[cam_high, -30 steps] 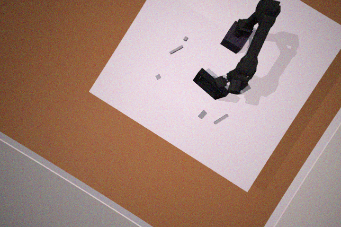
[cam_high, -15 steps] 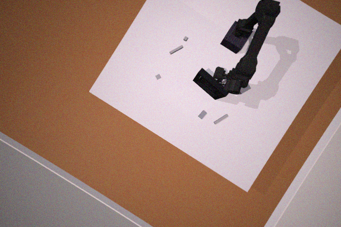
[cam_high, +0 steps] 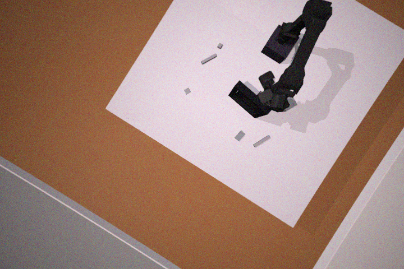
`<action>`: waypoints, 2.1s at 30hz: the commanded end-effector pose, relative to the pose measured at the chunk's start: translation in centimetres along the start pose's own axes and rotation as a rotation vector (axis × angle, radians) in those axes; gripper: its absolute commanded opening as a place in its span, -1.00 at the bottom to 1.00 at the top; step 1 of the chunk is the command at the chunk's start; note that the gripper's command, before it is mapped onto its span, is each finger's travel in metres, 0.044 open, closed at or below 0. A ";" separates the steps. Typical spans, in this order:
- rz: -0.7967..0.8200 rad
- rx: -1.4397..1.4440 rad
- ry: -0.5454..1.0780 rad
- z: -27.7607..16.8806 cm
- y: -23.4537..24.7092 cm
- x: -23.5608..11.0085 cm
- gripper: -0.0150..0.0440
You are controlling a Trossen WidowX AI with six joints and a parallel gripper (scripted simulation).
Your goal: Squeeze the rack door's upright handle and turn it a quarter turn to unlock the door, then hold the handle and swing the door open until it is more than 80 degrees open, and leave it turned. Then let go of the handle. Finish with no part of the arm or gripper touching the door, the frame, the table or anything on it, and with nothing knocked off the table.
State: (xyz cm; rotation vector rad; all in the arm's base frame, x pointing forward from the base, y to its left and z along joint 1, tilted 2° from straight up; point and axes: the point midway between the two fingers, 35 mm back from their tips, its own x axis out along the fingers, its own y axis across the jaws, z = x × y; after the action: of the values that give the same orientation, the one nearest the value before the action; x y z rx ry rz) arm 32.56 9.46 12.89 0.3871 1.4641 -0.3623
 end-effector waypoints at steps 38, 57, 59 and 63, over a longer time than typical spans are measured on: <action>-0.002 1.389 -0.002 0.0 0.0 0.0 0.31; -0.002 1.389 -0.002 0.0 0.0 0.0 -0.12; -0.002 1.389 -0.002 0.0 0.0 0.0 -0.17; -0.002 1.389 -0.002 0.0 0.0 0.0 -0.26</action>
State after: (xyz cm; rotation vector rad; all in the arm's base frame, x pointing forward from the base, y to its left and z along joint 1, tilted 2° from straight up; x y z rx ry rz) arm 32.56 9.46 12.89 1.4655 1.0050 -1.3619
